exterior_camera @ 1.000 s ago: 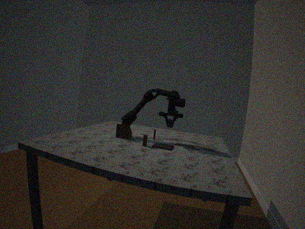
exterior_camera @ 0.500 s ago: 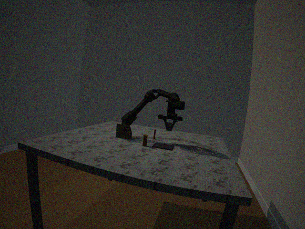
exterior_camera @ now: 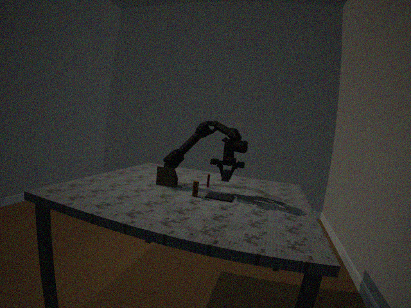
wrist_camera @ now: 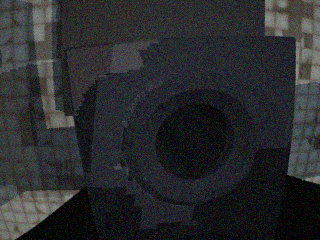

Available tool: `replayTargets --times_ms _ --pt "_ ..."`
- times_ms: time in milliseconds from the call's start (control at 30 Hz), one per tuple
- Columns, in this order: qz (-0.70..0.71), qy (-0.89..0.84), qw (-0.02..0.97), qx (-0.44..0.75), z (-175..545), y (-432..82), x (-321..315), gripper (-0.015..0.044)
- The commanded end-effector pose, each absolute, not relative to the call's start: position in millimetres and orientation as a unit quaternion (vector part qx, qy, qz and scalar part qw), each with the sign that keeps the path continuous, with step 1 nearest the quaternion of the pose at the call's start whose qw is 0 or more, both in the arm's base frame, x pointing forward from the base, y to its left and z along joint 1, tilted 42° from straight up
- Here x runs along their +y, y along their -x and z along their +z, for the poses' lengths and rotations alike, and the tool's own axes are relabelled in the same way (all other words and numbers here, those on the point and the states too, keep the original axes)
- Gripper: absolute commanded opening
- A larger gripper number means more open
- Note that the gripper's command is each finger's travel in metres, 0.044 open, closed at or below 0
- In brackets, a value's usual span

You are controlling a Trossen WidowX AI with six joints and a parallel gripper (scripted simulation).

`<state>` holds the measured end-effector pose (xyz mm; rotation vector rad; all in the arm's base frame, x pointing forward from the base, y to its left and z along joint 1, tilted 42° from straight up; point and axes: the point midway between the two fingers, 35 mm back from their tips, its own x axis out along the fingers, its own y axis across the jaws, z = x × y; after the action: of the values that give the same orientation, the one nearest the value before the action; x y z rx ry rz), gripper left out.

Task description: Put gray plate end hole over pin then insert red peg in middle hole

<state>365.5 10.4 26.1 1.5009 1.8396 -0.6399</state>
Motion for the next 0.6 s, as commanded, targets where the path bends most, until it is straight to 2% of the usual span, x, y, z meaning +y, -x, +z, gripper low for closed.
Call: replayTargets --times_ms 0,567 --pt "-0.26 -0.58 0.323 0.702 13 -363 5 0.0" --pt "-0.304 -0.597 0.287 0.685 -37 -356 -12 0.0"
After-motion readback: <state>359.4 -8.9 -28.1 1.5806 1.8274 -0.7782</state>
